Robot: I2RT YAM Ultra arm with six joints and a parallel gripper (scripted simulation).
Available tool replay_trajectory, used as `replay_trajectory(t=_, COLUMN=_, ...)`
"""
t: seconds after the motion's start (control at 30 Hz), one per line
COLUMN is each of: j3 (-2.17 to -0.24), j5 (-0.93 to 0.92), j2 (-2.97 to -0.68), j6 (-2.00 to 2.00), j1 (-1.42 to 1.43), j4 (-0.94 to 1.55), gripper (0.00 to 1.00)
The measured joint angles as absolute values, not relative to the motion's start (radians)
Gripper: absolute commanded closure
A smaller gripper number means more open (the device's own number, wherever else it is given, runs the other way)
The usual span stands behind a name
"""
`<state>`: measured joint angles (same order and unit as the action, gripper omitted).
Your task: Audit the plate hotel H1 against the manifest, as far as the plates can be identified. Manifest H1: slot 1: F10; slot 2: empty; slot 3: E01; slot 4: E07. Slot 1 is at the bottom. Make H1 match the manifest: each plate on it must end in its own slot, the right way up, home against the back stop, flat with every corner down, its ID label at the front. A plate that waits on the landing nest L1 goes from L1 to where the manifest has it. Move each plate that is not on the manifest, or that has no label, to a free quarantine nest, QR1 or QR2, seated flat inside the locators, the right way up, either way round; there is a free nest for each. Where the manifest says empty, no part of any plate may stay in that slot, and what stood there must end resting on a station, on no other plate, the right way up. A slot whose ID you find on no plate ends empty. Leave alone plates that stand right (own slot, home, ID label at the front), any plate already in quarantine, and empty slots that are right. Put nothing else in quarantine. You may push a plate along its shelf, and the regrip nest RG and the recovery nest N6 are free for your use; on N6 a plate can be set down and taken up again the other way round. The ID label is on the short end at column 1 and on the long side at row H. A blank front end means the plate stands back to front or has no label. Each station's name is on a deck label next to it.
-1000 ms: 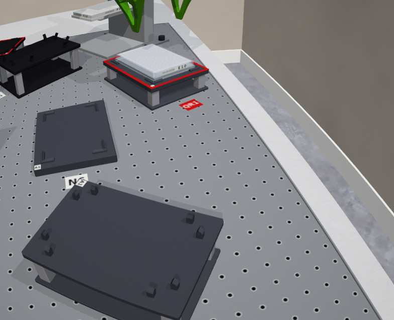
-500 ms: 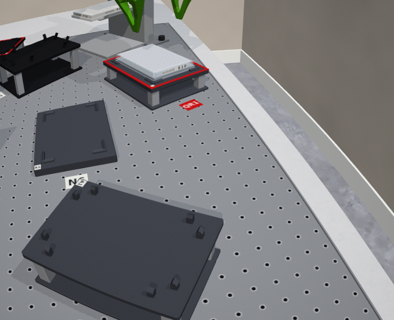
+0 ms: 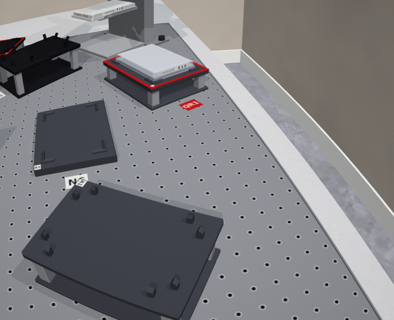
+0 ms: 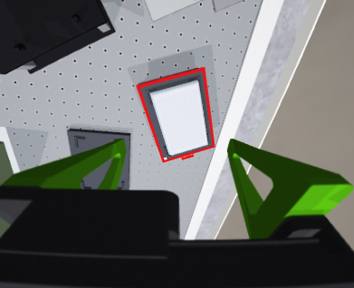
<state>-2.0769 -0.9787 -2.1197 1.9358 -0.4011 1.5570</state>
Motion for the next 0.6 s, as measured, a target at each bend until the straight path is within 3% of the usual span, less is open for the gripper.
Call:
replay_trajectory(t=0.3, j3=-1.668, j5=-1.195, j2=-1.765, j6=1.689, j1=-0.527, j4=1.513, gripper=0.00)
replay_trajectory(t=0.6, j3=-1.304, j5=-1.298, j2=-1.499, j6=1.218, j1=-0.535, j4=1.159, gripper=0.00)
